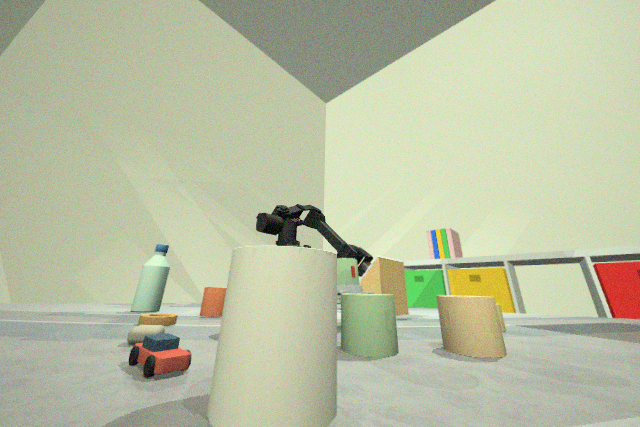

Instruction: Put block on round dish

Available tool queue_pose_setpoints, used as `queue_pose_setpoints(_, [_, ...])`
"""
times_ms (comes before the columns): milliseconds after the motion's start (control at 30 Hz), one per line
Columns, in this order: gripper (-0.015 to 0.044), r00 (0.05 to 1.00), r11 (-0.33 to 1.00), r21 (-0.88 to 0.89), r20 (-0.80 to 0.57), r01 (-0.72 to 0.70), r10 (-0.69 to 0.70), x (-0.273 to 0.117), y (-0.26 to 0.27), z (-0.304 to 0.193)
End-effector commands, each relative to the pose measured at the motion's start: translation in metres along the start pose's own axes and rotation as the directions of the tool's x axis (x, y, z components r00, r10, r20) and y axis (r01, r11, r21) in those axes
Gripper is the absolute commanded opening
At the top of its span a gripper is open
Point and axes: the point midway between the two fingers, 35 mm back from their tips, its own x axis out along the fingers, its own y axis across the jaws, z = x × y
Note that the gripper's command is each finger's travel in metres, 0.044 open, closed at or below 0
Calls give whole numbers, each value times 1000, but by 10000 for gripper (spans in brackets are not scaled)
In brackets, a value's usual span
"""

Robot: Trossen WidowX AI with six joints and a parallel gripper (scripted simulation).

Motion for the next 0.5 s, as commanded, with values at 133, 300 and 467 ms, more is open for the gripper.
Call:
queue_pose_setpoints(133, [0, 1000, 1000, -1, 7, 6, -6, -12, -3, 2])
queue_pose_setpoints(300, [0, 1000, 1000, -5, 8, 7, -7, -18, -4, 2])
queue_pose_setpoints(467, [0, 1000, 1000, -8, 10, 8, -8, -24, -4, 3])
